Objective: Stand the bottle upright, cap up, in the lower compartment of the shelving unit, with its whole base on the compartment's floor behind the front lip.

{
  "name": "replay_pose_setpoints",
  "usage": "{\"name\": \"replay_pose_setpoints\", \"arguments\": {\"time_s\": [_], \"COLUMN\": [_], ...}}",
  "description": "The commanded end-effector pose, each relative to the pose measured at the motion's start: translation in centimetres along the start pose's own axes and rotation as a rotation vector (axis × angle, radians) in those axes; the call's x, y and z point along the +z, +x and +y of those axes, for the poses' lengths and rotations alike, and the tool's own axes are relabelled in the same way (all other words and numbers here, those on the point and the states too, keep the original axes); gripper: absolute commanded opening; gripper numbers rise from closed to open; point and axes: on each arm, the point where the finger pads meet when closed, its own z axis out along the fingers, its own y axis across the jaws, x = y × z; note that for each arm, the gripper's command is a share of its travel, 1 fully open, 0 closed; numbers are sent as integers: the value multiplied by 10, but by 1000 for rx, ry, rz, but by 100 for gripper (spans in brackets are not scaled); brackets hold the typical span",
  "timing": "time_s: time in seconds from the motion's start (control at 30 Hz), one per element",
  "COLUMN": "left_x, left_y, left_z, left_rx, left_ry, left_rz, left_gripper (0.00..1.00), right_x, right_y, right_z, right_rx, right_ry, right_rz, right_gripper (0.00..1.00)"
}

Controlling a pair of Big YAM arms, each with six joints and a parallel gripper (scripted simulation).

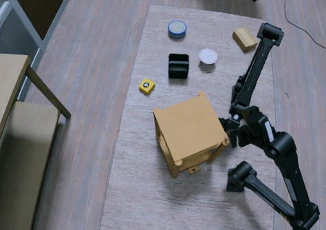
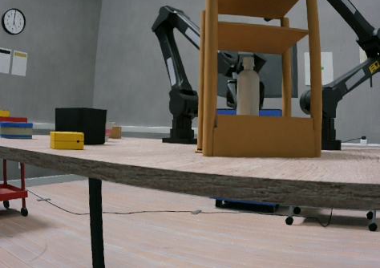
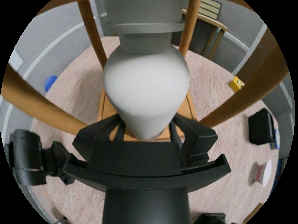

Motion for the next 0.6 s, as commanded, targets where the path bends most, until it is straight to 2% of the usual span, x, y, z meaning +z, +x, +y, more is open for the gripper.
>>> {"name": "replay_pose_setpoints", "arguments": {"time_s": [0.0, 0.57], "left_x": [-12, -12], "left_y": [-12, -12], "left_z": [3, 3], "left_rx": [6, 6], "left_ry": [-8, -8], "left_rz": [-24, -24], "left_gripper": [100, 100], "right_x": [15, 15], "right_y": [-60, -60], "right_z": [26, 29], "right_rx": [69, 80], "right_ry": [-38, -44], "right_rz": [-94, -94], "right_gripper": [55, 55]}}
